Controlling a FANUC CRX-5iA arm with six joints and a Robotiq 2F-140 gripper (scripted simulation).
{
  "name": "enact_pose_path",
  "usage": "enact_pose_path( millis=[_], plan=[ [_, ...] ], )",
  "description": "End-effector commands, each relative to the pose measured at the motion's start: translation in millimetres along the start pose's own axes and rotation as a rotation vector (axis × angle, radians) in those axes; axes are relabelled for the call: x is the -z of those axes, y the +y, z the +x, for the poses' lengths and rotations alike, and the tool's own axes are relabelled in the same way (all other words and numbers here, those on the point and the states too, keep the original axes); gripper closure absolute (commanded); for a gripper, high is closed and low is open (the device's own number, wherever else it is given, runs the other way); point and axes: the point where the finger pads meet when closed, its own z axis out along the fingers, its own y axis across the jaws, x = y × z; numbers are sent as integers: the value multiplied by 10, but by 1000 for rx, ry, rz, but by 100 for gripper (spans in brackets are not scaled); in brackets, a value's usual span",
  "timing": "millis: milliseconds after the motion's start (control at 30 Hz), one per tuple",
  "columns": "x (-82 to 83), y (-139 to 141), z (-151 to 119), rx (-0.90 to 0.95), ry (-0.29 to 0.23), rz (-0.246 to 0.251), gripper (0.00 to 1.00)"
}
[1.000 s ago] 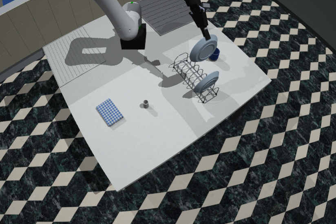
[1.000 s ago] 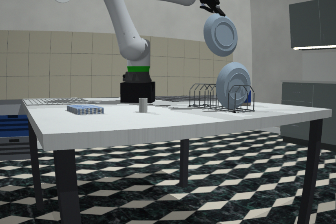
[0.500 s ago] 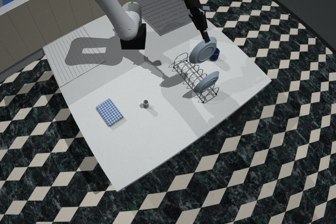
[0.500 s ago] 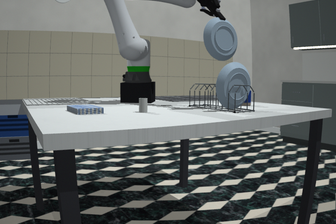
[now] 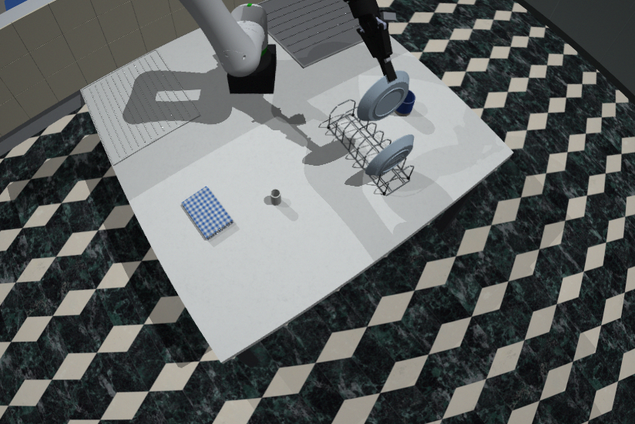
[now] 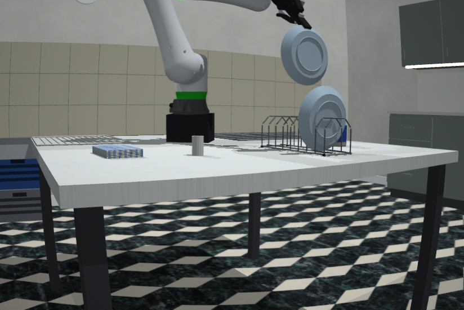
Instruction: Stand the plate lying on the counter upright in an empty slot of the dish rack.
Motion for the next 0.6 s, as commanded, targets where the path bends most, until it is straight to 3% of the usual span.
enact_pose_path(
  millis=[0, 567],
  plan=[
    [5, 9, 2, 0, 1, -2, 90],
    [-69, -63, 2, 0, 1, -2, 90]
  ],
)
